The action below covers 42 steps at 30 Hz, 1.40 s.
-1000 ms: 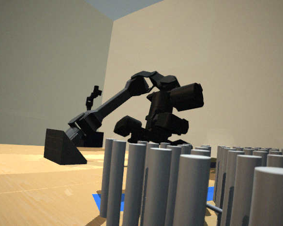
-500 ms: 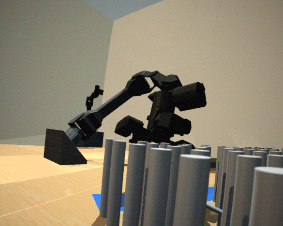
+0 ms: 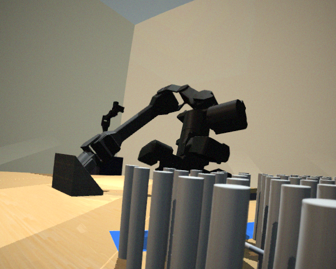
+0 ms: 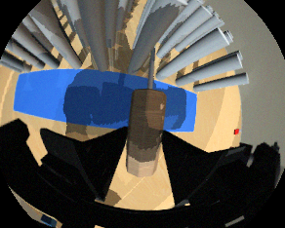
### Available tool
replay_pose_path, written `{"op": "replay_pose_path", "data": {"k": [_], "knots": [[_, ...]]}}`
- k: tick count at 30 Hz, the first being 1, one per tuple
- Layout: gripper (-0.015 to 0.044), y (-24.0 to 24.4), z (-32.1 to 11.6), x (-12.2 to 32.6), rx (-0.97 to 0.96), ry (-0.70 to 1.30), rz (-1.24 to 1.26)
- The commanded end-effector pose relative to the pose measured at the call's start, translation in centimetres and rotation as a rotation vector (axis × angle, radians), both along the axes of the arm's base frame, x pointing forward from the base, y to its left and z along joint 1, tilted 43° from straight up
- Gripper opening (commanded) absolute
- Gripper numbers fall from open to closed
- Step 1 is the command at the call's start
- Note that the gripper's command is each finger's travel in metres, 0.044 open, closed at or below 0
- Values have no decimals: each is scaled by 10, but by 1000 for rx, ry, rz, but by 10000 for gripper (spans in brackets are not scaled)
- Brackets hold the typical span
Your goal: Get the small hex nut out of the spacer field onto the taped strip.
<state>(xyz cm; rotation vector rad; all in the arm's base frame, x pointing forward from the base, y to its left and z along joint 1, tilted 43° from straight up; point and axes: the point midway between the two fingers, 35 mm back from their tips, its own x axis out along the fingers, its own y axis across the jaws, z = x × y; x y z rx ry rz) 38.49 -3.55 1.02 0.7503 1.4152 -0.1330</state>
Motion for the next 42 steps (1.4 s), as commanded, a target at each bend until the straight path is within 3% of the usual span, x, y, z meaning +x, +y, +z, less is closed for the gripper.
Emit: {"op": "replay_pose_path", "data": {"k": [1,42], "knots": [[0,1,-3,0,2,2,-11],[0,14,-6,-15,4,5,-13]]}}
